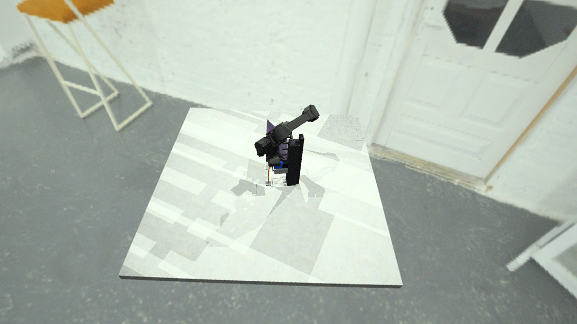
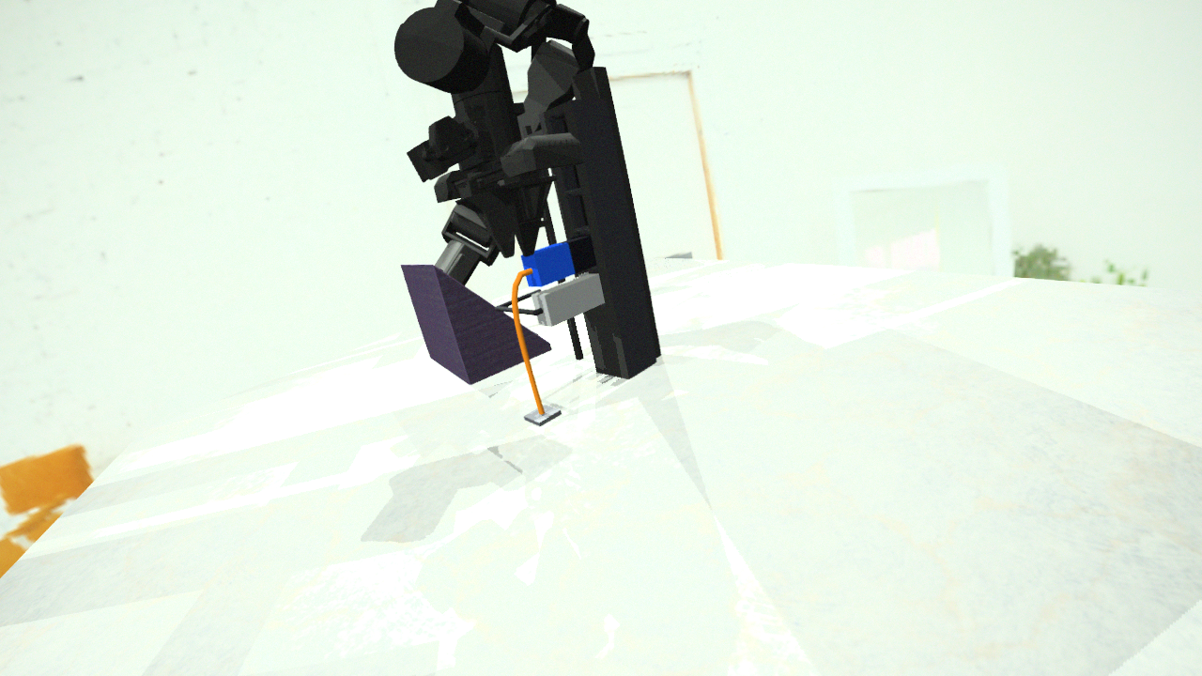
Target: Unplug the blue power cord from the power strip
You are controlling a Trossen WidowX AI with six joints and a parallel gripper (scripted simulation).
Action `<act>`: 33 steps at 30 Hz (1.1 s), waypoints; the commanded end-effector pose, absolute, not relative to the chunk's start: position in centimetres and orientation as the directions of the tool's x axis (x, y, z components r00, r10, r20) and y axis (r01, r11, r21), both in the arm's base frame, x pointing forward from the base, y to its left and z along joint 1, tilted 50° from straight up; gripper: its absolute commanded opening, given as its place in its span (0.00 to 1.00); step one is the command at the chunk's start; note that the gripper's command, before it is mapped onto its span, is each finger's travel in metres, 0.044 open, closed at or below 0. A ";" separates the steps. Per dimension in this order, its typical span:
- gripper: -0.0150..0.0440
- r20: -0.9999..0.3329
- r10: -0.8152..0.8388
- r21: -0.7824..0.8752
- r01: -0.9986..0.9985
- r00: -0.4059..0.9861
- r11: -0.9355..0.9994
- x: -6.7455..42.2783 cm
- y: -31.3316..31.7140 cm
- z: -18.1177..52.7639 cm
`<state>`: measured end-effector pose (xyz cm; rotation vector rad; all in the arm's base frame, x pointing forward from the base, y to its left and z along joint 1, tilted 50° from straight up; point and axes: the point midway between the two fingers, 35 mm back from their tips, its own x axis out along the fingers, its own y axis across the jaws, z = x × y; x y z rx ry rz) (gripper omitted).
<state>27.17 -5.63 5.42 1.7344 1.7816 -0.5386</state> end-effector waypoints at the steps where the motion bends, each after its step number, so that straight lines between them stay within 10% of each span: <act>1: 0.53 -0.653 0.757 0.110 0.992 0.024 0.063 27.0 -5.1 5.9; 24: 0.53 -0.652 0.758 0.110 0.992 0.024 0.063 26.9 -3.2 6.3; 33: 0.29 -0.655 0.755 0.111 0.991 0.020 0.069 26.9 -3.4 6.5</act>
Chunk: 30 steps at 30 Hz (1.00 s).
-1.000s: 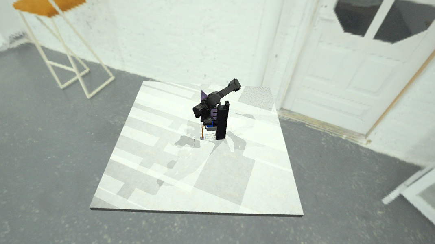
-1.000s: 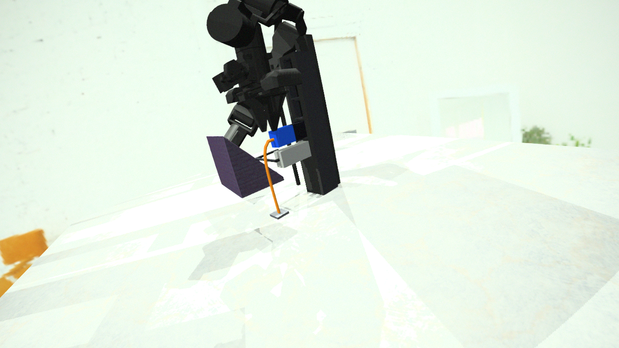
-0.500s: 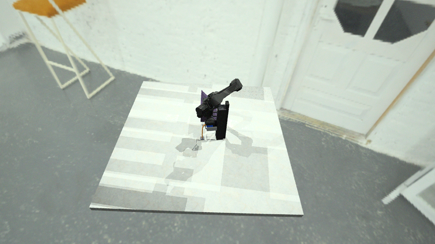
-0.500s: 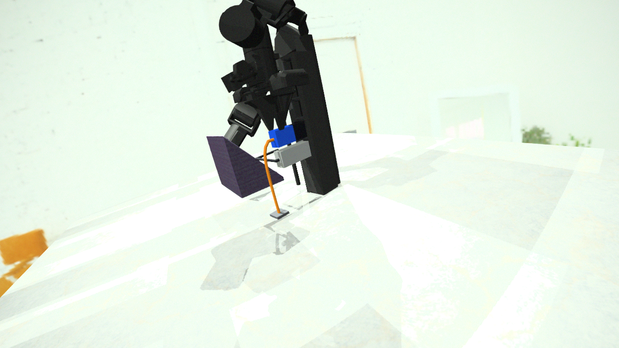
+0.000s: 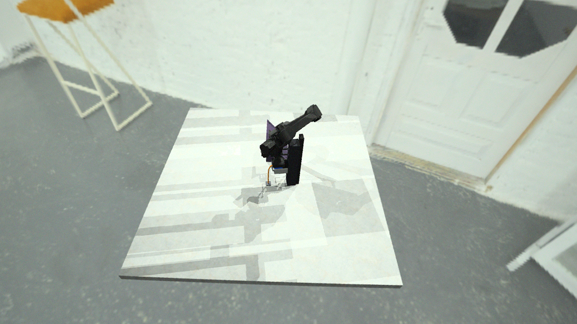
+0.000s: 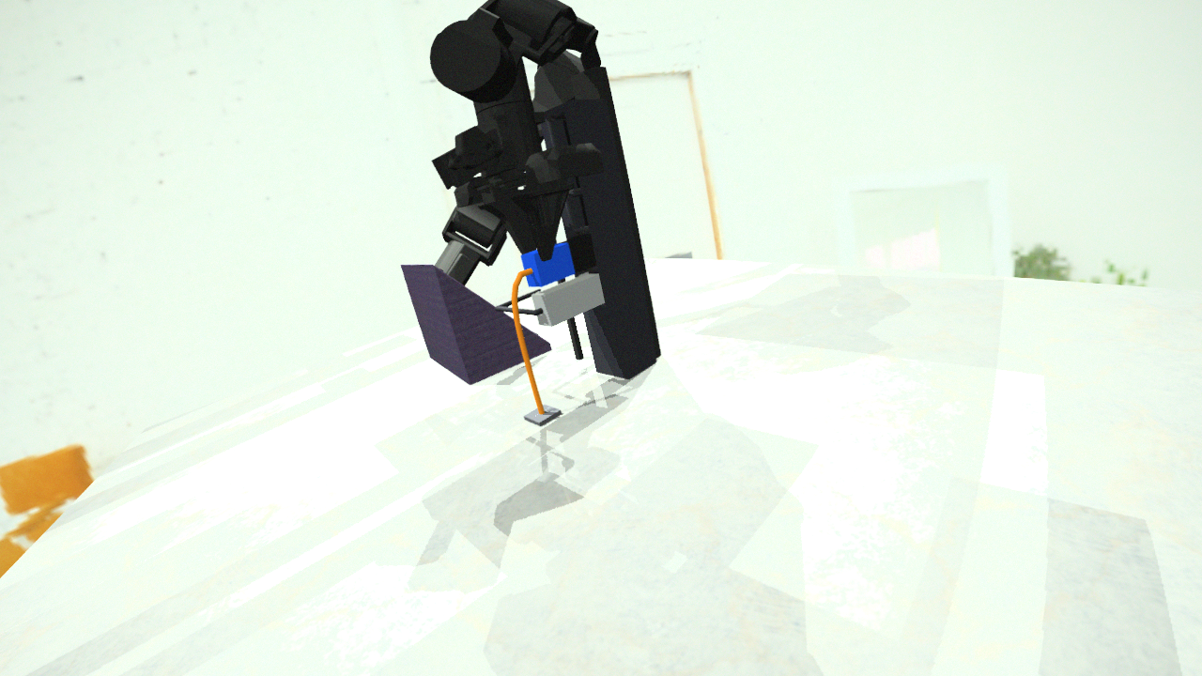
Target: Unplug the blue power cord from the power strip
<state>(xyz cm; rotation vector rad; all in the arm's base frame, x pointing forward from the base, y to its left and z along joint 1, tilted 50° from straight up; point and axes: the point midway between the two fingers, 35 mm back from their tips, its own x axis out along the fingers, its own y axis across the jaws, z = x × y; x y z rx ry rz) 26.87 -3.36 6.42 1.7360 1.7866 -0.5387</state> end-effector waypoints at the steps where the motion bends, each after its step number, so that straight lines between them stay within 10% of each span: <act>1: 0.28 -0.655 0.755 0.111 0.991 0.020 0.069 26.9 -3.4 6.5; 30: 0.25 -0.657 0.754 0.110 0.992 0.023 0.066 27.6 -6.2 3.8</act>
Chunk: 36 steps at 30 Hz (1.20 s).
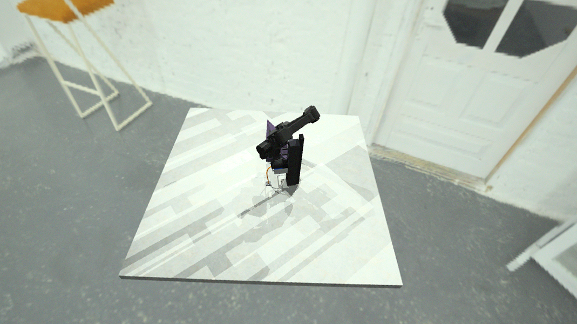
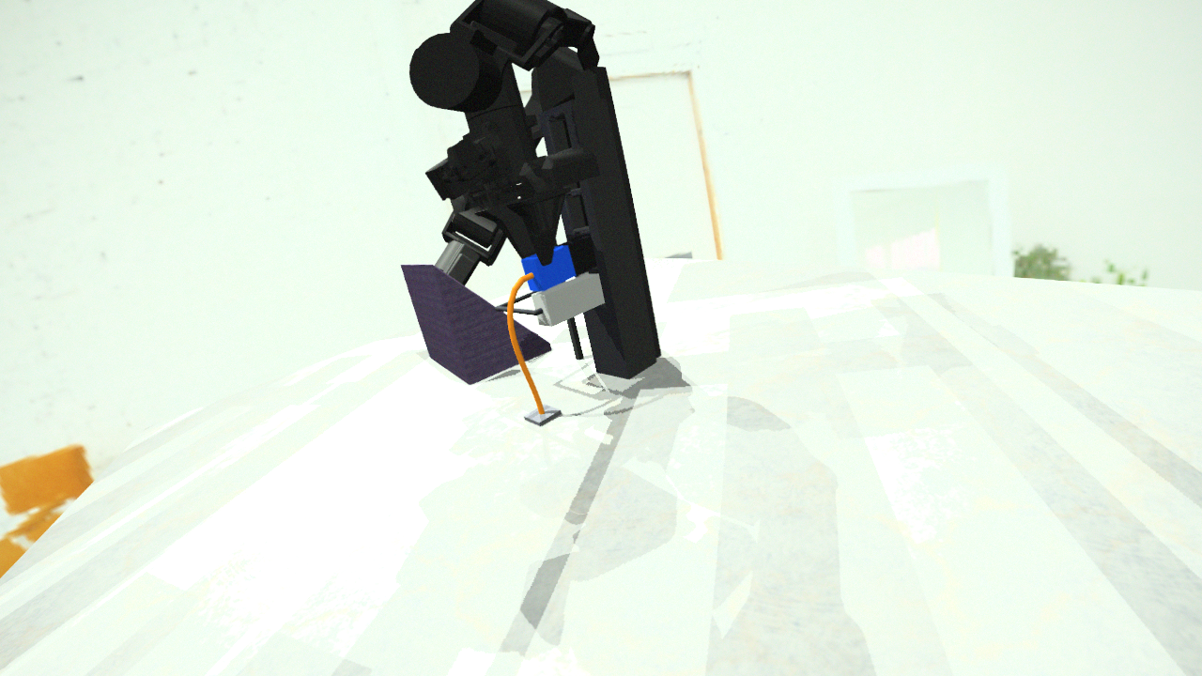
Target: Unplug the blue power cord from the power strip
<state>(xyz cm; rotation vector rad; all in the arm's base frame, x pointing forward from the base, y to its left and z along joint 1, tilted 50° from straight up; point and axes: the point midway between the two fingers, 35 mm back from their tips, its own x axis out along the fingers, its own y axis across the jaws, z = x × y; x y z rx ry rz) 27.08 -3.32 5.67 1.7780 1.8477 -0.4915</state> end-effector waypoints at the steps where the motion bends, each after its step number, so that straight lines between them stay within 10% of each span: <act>1: 0.25 -0.657 0.754 0.110 0.992 0.023 0.066 27.6 -6.3 3.7; 14: 0.25 -0.656 0.754 0.111 0.992 0.024 0.065 27.7 -8.0 2.3; 30: 0.97 -0.655 0.755 0.111 0.992 0.025 0.063 27.7 -8.1 1.9; 36: 1.00 -0.657 0.754 0.112 0.992 0.026 0.064 28.2 -11.9 -1.1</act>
